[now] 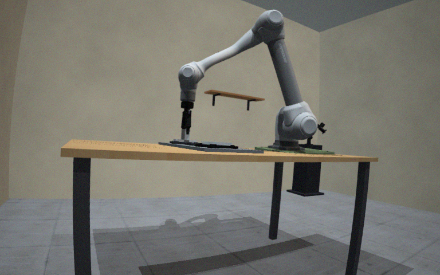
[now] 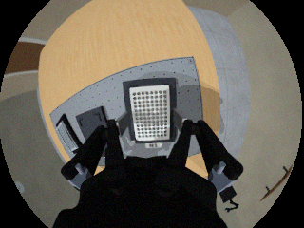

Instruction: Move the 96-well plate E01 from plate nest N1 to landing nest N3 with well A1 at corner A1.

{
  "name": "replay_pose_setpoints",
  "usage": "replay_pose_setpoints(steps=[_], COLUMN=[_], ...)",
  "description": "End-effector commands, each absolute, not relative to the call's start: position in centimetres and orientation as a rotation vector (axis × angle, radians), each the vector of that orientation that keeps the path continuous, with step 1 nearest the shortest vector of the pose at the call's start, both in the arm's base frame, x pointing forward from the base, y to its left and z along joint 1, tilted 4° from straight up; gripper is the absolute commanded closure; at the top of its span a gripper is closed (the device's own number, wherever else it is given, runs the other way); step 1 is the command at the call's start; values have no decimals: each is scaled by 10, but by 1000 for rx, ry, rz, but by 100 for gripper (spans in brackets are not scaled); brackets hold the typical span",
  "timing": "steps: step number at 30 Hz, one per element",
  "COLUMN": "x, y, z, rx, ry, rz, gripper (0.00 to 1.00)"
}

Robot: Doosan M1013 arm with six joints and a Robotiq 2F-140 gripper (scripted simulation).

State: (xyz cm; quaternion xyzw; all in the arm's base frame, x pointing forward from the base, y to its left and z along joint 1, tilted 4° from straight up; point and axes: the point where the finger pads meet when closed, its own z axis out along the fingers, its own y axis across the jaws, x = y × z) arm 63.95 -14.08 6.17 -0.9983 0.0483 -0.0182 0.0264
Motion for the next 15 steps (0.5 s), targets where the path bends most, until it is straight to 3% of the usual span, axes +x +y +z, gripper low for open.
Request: replay_pose_setpoints(steps=[1,15], x=[640,640], y=[-141,-141], z=[61,57], rx=[-3085,-3085], ry=[149,149], rz=[-57,-57], gripper=[34,34])
